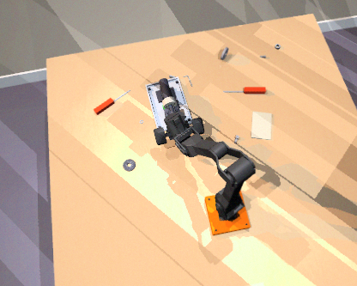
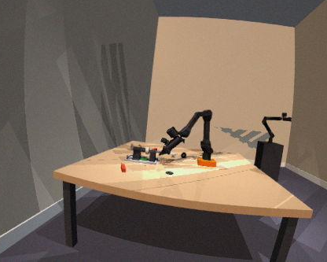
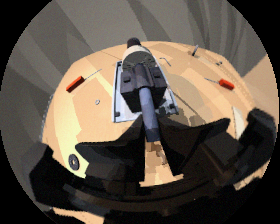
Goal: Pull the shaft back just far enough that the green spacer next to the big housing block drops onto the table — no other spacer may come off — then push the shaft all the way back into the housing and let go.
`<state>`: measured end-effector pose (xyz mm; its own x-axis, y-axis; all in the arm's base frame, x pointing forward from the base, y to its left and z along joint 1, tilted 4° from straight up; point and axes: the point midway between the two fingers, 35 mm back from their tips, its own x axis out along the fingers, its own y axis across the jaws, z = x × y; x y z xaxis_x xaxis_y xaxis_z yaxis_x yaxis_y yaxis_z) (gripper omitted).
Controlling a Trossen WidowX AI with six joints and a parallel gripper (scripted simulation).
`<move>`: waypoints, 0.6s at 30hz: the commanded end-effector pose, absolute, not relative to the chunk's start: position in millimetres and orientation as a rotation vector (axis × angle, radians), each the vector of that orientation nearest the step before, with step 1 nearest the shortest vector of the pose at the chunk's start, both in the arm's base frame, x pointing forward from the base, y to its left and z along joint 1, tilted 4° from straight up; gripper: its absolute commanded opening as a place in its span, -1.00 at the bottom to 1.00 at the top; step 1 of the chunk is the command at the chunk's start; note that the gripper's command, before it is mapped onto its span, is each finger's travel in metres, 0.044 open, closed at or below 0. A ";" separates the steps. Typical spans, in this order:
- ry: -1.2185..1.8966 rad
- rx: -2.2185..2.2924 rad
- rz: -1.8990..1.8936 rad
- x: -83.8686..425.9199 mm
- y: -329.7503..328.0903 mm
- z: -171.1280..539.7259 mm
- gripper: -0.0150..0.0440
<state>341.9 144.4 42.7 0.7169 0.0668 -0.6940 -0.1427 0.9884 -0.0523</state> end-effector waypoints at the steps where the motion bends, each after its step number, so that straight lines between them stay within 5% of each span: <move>1: 0.762 -0.106 0.116 344.0 144.7 42.7 -0.49; 18: 0.761 -0.106 0.116 349.2 145.4 43.0 -0.49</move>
<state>347.3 145.2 42.9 0.7171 0.0668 -0.6938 -0.1426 0.9884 -0.0522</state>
